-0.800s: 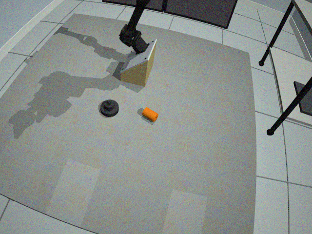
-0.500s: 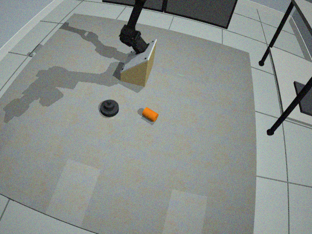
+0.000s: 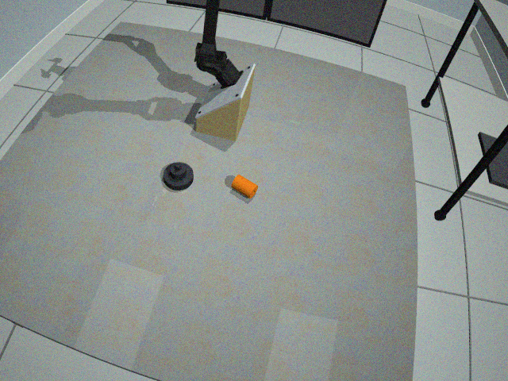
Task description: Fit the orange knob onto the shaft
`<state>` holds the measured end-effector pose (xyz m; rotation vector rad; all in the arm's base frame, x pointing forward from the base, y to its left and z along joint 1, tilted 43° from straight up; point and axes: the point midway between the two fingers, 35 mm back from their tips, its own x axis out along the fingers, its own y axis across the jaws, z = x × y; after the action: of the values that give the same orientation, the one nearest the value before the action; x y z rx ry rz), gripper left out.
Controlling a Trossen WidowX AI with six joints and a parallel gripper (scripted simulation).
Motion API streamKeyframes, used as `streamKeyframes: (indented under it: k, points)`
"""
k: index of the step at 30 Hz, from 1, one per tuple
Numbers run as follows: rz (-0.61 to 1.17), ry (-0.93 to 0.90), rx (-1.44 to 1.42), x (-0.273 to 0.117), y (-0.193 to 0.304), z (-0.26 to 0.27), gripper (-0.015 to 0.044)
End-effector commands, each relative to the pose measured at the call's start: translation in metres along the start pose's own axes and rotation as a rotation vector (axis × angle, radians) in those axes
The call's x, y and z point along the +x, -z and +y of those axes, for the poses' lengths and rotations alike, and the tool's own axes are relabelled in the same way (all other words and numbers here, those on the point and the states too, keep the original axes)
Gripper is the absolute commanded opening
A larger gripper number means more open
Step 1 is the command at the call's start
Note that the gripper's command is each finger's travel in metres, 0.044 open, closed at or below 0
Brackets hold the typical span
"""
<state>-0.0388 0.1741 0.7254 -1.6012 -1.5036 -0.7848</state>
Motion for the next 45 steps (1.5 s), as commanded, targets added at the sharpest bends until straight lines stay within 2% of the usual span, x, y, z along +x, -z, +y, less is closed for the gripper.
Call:
streamKeyframes:
  k: [1,7,13,16,23,33,45]
  points:
    - [0.167,0.007,0.141,-0.017,0.071,0.019,0.0440]
    - [0.370,-0.002,0.335,-0.046,0.149,0.063,0.0440]
    - [0.568,-0.042,0.525,-0.082,0.208,0.128,0.0440]
    - [0.664,-0.075,0.609,-0.101,0.228,0.167,0.0440]
    - [0.828,-0.220,0.764,-0.144,0.244,0.268,0.0440]
    - [1.090,-0.459,0.947,-0.214,0.219,0.407,0.0440]
    - [1.258,-0.883,1.019,-0.302,0.121,0.539,0.0440]
